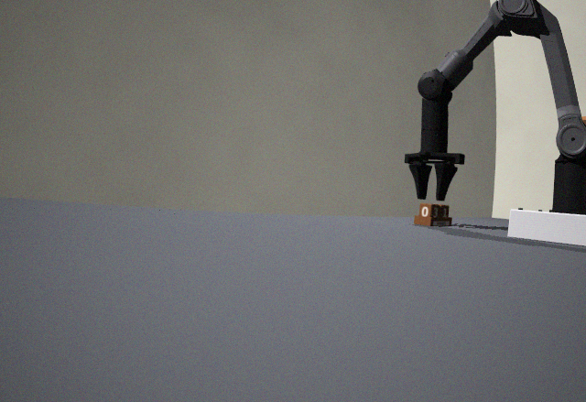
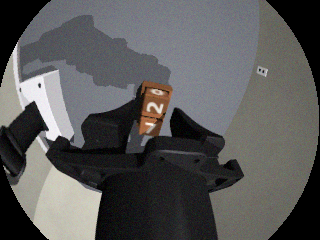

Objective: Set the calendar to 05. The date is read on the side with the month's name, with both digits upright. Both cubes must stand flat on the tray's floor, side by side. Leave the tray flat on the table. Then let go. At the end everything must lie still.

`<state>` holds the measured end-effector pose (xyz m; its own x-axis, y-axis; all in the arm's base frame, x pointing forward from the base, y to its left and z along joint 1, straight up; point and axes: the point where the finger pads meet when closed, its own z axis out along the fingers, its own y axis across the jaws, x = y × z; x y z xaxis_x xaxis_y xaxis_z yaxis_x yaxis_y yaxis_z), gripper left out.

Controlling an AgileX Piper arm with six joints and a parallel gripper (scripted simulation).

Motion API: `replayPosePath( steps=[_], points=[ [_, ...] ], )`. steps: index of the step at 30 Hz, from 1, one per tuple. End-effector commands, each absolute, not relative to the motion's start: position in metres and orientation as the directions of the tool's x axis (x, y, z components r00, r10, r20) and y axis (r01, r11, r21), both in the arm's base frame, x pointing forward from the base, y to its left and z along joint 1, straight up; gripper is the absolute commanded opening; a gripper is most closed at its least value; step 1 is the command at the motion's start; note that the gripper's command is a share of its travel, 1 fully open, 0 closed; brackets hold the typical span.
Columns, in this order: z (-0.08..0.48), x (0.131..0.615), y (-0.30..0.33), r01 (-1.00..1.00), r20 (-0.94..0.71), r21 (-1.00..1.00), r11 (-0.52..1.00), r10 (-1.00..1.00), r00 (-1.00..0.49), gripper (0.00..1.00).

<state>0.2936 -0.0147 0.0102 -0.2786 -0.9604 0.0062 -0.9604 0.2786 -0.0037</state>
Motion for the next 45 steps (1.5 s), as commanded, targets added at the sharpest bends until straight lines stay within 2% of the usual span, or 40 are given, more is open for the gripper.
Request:
replayPosePath(
  steps=[1,23,45],
  points=[
    [0.010,0.293,-0.015,-0.960,0.007,-0.005,0.278,-0.960,-0.278,0.63],
    [0.009,0.293,-0.015,-0.960,0.007,-0.004,0.278,-0.960,-0.278,0.63],
    [-0.019,0.293,-0.015,-0.960,0.008,-0.002,0.279,-0.960,-0.279,0.63]
  ],
)
